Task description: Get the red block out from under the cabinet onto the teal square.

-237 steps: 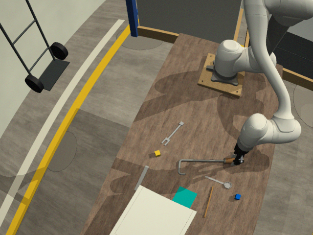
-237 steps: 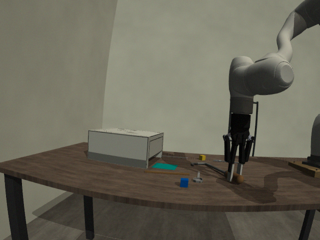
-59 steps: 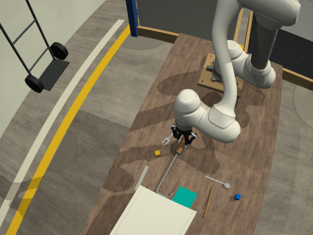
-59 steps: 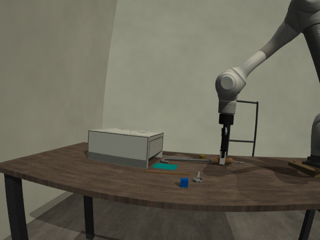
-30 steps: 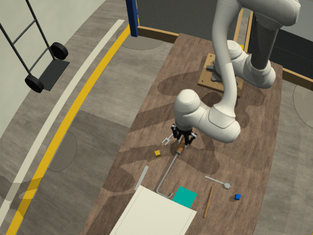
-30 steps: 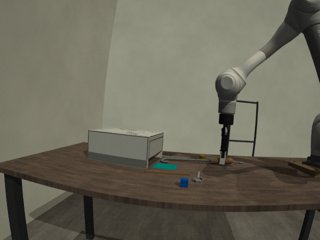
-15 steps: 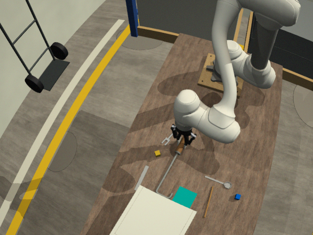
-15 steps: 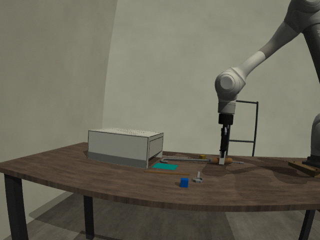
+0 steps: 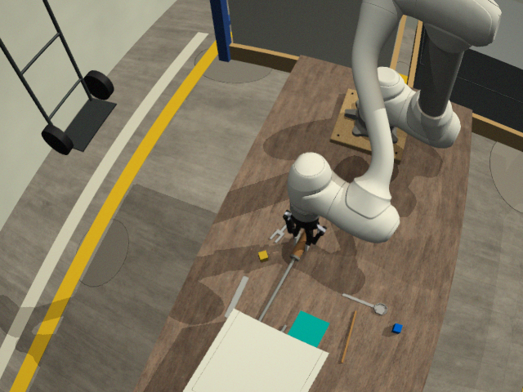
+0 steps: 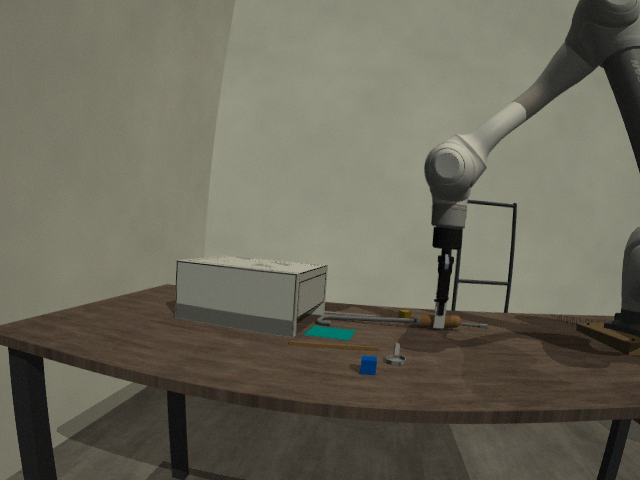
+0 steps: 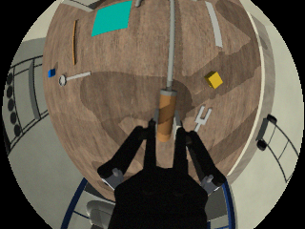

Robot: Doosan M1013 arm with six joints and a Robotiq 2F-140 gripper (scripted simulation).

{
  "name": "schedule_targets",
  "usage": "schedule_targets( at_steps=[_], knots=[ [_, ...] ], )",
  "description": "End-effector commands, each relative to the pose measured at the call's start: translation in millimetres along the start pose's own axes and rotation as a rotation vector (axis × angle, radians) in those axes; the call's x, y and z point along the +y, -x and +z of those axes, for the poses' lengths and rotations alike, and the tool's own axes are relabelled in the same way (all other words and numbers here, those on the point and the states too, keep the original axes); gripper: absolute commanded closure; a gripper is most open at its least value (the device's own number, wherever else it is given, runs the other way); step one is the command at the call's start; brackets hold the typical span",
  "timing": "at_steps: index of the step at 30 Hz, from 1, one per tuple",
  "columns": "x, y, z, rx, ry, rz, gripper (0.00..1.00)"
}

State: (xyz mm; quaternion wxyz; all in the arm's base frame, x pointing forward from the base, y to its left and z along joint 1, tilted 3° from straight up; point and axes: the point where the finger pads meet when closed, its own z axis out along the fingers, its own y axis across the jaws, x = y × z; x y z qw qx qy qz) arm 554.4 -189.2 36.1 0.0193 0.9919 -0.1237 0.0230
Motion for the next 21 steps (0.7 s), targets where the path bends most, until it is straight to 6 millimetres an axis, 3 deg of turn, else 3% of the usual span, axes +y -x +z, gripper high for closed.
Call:
schedule_targets(
  at_steps=[1, 21],
  knots=[
    [0, -5, 2, -0.006, -0.003, 0.002, 1.00],
    [-1, -42, 2, -0.006, -0.003, 0.002, 1.00]
  ],
)
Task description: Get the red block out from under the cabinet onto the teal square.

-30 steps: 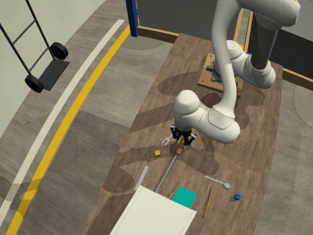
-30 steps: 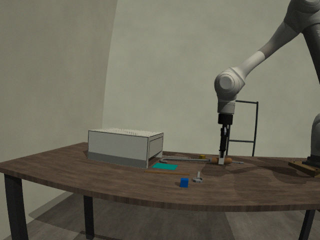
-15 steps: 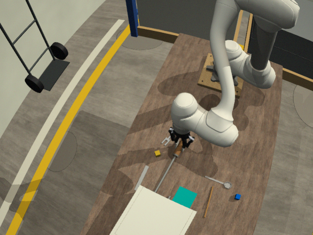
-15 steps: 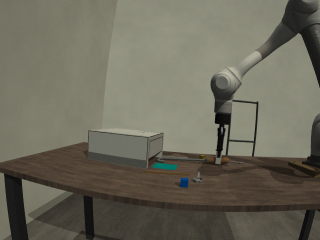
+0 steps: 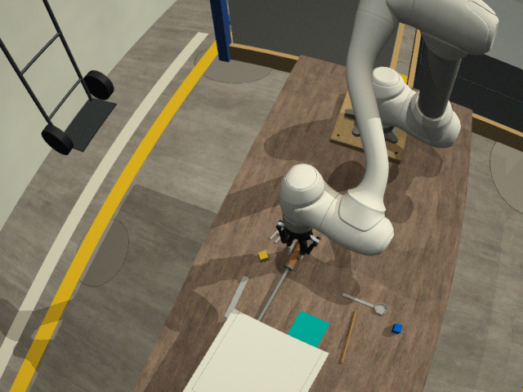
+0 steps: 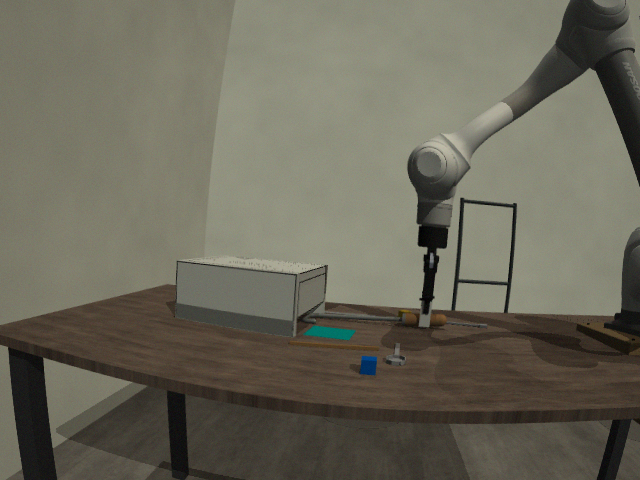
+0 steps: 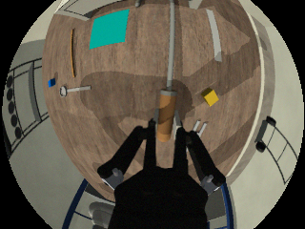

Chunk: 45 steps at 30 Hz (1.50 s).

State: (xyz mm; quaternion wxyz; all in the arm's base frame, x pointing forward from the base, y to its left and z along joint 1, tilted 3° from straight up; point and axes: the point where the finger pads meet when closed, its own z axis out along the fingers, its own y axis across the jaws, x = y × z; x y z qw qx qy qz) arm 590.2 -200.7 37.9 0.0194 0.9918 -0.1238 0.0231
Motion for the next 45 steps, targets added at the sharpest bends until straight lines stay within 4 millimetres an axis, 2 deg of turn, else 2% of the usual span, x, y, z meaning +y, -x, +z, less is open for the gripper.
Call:
schedule_targets(
  at_steps=[1, 33, 35, 45],
  knots=[
    [-3, -4, 2, -0.006, -0.003, 0.001, 1.00],
    [-4, -95, 3, -0.006, -0.003, 0.001, 1.00],
    [-4, -95, 3, -0.006, -0.003, 0.001, 1.00],
    [-4, -122, 3, -0.006, -0.003, 0.000, 1.00]
  ],
)
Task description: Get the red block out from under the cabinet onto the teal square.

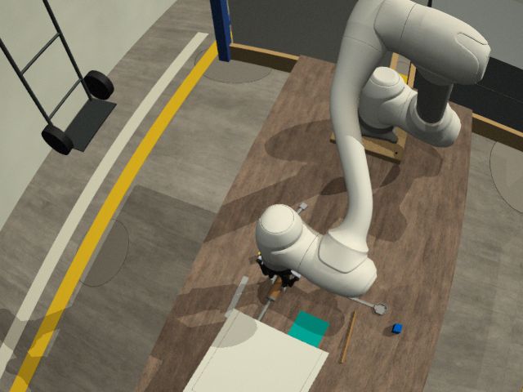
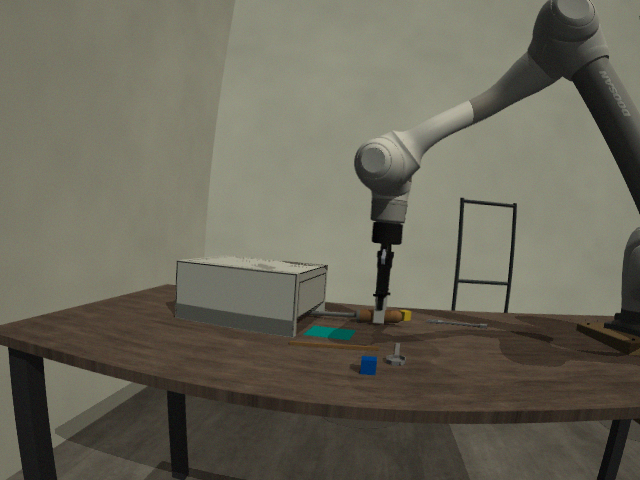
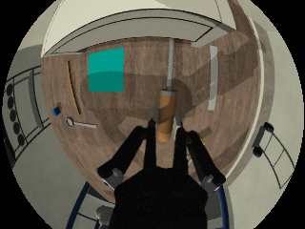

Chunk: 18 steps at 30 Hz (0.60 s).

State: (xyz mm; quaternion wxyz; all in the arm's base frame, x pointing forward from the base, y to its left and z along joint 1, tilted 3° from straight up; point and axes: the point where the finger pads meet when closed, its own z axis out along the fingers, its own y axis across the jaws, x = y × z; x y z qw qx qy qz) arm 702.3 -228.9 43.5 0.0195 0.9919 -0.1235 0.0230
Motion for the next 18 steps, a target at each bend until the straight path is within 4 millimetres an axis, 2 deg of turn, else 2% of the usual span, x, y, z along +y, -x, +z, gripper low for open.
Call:
schedule_targets(
  at_steps=[1, 18],
  knots=[
    [-4, -9, 2, -0.006, -0.003, 0.001, 1.00],
    [-4, -39, 3, -0.006, -0.003, 0.001, 1.00]
  ],
)
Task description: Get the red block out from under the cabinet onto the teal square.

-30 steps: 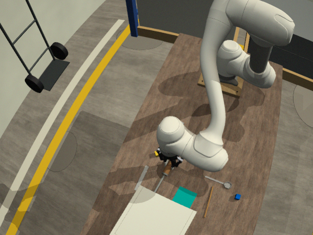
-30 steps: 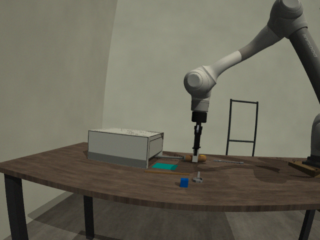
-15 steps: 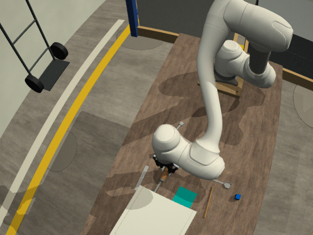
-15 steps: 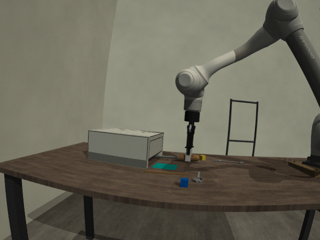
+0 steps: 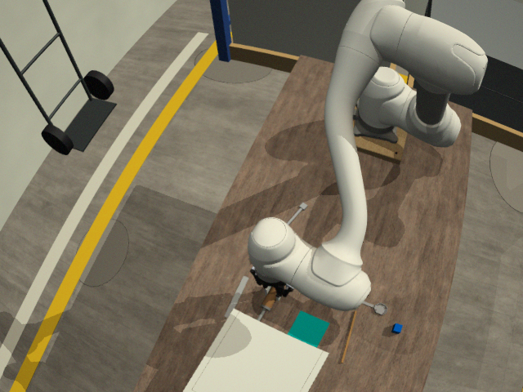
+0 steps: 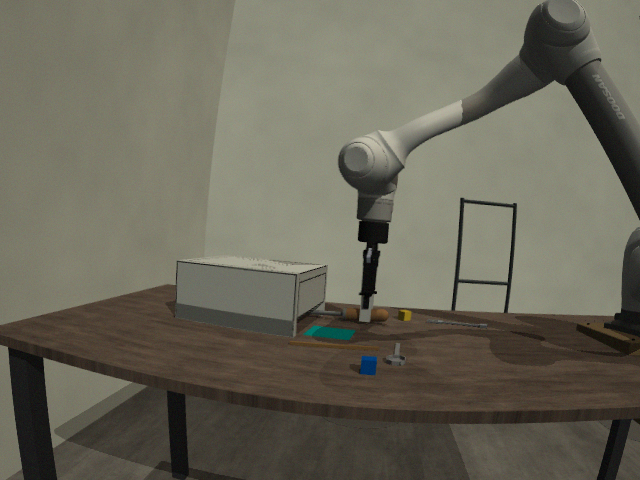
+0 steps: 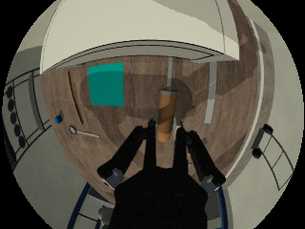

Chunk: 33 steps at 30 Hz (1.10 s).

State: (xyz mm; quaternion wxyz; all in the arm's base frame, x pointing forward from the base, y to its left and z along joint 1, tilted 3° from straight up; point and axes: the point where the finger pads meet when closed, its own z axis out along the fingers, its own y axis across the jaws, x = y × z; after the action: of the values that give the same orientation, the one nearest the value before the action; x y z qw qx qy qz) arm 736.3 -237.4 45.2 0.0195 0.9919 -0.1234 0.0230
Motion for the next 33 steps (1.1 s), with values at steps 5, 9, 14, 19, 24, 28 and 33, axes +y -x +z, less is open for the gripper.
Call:
schedule_targets(
  at_steps=[5, 9, 14, 19, 24, 28, 33],
  knots=[
    [-4, -10, 3, -0.006, -0.003, 0.001, 1.00],
    [-4, -13, 3, -0.006, -0.003, 0.001, 1.00],
    [-4, -18, 3, -0.006, -0.003, 0.001, 1.00],
    [-4, -21, 3, -0.006, -0.003, 0.001, 1.00],
    [-4, -22, 3, -0.006, -0.003, 0.001, 1.00],
    [-4, -23, 3, -0.006, -0.003, 0.001, 1.00],
    [-4, -24, 3, -0.006, -0.003, 0.001, 1.00]
  ],
)
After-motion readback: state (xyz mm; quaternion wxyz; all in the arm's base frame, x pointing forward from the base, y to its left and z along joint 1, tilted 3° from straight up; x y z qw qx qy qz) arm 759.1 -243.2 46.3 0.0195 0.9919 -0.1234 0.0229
